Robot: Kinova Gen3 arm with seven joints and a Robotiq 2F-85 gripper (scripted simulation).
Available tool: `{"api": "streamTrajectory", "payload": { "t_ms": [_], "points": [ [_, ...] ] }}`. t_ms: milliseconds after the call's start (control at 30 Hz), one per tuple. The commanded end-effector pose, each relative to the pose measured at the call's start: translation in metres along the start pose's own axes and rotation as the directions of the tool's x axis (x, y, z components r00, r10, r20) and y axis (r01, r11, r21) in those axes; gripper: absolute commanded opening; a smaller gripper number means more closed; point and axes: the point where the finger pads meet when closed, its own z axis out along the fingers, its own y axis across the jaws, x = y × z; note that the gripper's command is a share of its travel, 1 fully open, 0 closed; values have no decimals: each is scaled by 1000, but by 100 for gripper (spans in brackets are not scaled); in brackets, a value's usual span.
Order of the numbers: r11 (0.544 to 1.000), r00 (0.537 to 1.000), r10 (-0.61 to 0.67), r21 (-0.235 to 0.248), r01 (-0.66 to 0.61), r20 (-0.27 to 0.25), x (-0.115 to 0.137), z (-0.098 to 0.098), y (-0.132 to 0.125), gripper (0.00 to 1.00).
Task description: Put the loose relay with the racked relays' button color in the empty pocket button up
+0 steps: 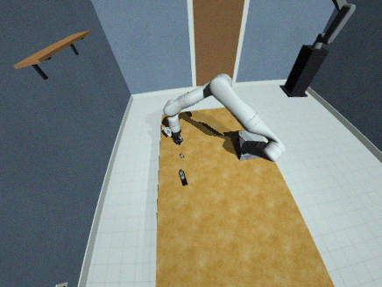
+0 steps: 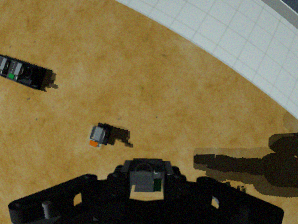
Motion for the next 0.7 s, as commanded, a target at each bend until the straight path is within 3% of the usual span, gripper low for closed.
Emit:
{"api": "streamTrajectory", "payload": {
  "t_ms": [0, 367, 433, 500, 667],
  "points": [
    [1000, 1000, -16, -11, 16, 2, 23, -6, -22, 0],
    [1000, 1000, -19, -12, 19, -5, 99, -5, -138, 0],
    [1000, 1000, -18, -10, 18, -4, 108, -3, -161, 0],
    [1000, 1000, -18, -10, 18, -4, 108, -3, -161, 0],
    [1000, 1000, -15, -4, 15, 6, 125, 4, -229, 0]
  ]
}}
